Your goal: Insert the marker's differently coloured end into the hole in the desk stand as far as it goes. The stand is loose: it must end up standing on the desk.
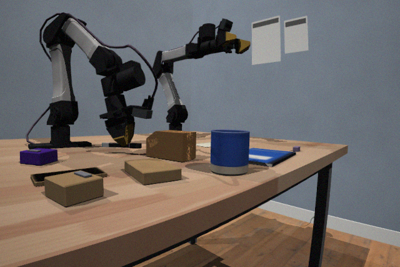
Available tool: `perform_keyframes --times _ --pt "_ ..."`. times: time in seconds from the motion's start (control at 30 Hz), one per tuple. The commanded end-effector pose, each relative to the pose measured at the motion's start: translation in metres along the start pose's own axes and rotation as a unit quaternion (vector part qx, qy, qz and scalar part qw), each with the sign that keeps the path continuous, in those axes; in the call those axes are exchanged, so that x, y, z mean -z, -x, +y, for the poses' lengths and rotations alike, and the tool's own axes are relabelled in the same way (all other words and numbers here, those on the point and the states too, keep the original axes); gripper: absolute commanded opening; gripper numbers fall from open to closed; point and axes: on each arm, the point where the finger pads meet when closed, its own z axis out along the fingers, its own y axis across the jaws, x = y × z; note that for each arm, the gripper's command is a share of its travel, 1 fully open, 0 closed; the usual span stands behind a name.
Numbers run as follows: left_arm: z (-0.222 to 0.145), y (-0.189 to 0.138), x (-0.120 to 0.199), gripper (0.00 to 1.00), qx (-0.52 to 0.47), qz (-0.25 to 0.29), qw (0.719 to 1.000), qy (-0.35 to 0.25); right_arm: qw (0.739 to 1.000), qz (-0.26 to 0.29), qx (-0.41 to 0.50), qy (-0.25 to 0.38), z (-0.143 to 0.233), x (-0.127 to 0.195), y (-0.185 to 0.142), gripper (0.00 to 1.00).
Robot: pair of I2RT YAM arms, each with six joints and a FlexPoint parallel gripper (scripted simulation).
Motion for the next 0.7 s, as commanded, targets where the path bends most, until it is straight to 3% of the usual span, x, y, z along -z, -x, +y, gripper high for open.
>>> perform_keyframes --times 0.0,0.67 --pt "0.001 0.028 0.005 1.0 -0.003 -0.036 0.999 -0.001 1.0 -0.012 0.005 -0.007 -0.002 0.017 0.01 0.0" --pt "0.001 0.028 0.005 1.0 -0.003 -0.036 0.999 -0.001 1.0 -0.012 0.01 -0.006 0.0 0.048 0.017 0.0"
